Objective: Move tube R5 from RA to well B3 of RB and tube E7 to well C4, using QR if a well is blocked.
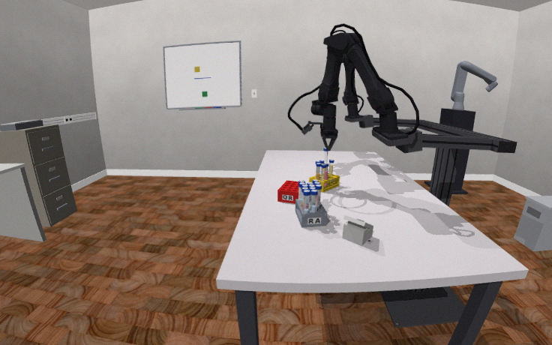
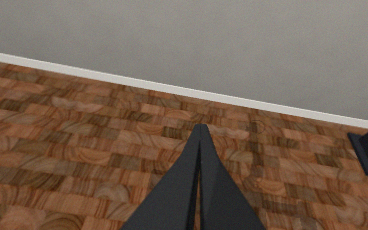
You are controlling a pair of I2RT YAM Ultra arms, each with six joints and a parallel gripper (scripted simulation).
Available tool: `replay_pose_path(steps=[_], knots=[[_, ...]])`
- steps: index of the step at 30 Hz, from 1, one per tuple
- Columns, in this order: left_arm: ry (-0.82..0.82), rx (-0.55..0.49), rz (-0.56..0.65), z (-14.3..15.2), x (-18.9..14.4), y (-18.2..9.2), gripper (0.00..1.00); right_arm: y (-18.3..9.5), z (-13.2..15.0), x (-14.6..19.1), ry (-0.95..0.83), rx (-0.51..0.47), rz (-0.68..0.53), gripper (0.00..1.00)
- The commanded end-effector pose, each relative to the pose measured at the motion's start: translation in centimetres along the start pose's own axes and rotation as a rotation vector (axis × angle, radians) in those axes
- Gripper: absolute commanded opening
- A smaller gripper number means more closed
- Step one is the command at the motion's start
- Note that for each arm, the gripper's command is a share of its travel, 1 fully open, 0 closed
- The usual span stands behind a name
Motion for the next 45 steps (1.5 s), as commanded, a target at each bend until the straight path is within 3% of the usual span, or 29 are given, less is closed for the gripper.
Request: replay_pose_path(steps=[1, 45], knots=[[0.016, -0.002, -0.014, 0.6, 0.1, 0.5, 0.00, -1.2, -2.3, -0.6, 0.008, -0.051, 0.020, 0.00], [0.004, -0.012, 0.000, -0.4, -0.3, 1.6, 0.00, -1.2, -2.3, -0.6, 0.008, -0.051, 0.020, 0.00]])
Point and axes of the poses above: on each arm, the point where the finger pads meet when closed, its own y axis out along the fingers, its own x axis across the jaws, z = x × y, the point moved 4 cm from there along -y, back along the fingers, and after that the axes turned 3 degrees about y, right-handed, at the moved point
